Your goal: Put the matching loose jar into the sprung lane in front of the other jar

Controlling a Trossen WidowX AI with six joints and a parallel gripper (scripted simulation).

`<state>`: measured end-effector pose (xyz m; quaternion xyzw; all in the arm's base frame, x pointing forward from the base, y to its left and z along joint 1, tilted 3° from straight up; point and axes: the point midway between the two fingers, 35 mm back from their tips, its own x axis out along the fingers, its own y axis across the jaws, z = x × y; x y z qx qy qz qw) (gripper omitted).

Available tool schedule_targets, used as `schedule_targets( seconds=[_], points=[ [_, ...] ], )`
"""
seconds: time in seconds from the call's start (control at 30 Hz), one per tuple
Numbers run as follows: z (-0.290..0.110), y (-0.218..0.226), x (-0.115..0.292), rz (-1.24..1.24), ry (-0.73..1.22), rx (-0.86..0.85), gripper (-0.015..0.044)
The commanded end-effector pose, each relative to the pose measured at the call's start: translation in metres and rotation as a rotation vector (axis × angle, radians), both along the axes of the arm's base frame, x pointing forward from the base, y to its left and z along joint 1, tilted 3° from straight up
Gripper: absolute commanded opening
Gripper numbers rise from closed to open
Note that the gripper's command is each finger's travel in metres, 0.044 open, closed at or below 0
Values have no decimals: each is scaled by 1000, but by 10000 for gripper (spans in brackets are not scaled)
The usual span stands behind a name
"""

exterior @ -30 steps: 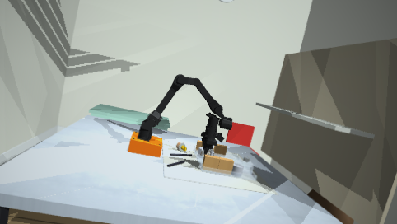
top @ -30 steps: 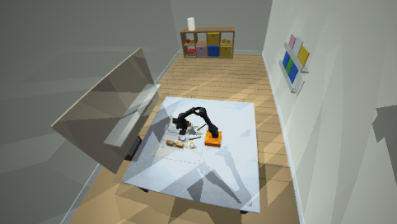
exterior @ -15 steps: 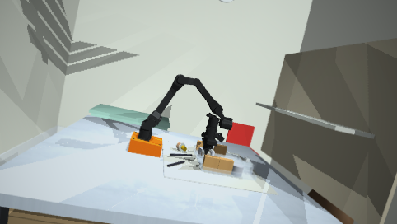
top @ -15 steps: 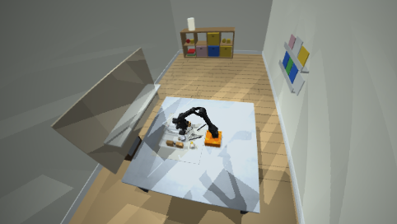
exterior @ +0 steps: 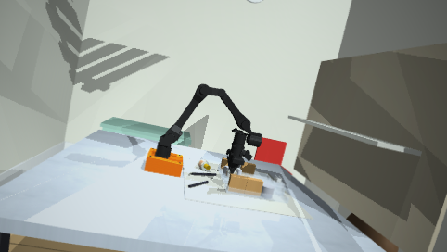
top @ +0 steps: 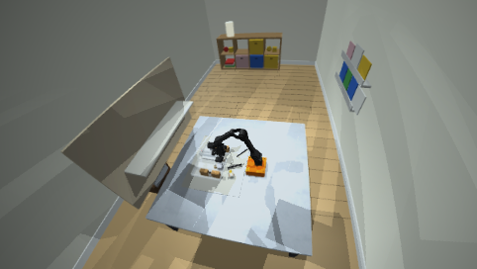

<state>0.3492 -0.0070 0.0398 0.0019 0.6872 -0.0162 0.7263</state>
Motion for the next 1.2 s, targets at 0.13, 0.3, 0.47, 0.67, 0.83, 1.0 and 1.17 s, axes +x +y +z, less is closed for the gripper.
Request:
schedule_targets(
  seconds=[0.13, 0.3, 0.47, 0.67, 0.83, 1.0, 1.17],
  points=[
    [-3, 0, 6, -1, -22, -1, 0],
    [-4, 0, 6, -1, -22, -1, 0],
    [-6, 0, 5, -1, -22, -1, 0],
    [-7, 0, 5, -1, -22, -1, 0],
    [-9, 0, 5, -1, -22, -1, 0],
    [-10, 0, 5, -1, -22, -1, 0],
    [-12, 0, 5, -1, -22, -1, 0]
  ],
)
